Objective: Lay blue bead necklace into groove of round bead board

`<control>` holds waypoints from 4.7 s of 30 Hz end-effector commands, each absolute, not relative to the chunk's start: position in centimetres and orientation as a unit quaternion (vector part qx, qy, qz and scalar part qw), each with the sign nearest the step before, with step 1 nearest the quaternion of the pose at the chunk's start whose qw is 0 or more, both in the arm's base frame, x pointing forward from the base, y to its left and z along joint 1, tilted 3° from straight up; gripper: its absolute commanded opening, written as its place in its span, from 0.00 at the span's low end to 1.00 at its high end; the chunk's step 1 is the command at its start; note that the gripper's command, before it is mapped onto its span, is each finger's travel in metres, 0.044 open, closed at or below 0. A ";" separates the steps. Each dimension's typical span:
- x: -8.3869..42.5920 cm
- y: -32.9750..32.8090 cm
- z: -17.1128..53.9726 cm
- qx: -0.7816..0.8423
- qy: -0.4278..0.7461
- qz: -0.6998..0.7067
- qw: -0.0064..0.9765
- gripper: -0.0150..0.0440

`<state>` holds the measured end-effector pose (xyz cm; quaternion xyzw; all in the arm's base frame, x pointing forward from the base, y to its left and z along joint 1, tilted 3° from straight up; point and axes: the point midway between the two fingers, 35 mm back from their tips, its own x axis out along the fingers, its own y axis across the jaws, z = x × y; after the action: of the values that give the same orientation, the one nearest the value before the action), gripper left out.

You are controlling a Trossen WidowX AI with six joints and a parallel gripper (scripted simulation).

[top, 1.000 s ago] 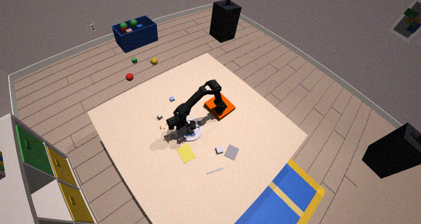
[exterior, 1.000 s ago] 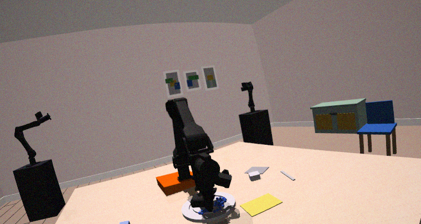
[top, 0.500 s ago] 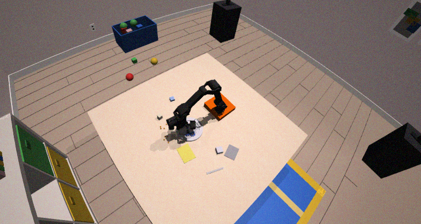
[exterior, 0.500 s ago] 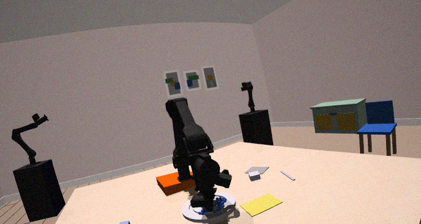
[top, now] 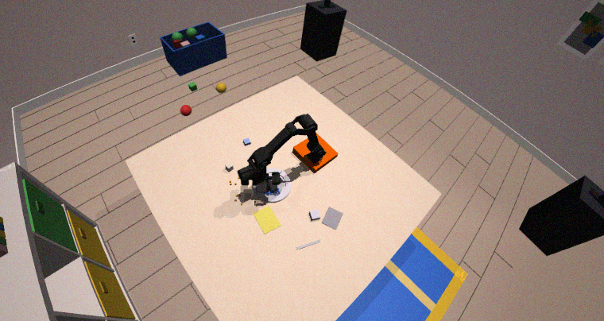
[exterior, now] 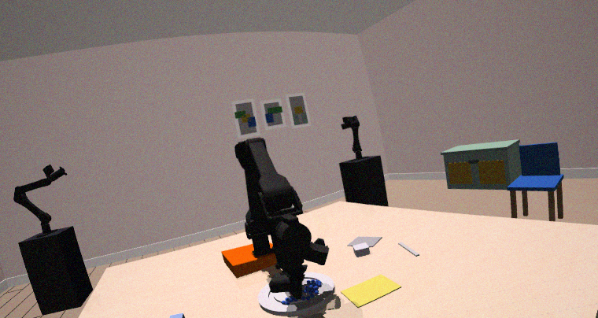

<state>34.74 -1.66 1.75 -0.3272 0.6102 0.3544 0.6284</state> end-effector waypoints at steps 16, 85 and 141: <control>35.0 -1.8 0.7 -0.326 0.612 0.355 0.627 0.25; 32.0 1.3 3.6 -0.039 0.704 0.072 0.705 0.74; 29.0 3.7 0.9 0.225 0.682 -0.193 0.668 0.46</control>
<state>29.15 3.68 1.42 0.2231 0.6793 -0.1901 0.6728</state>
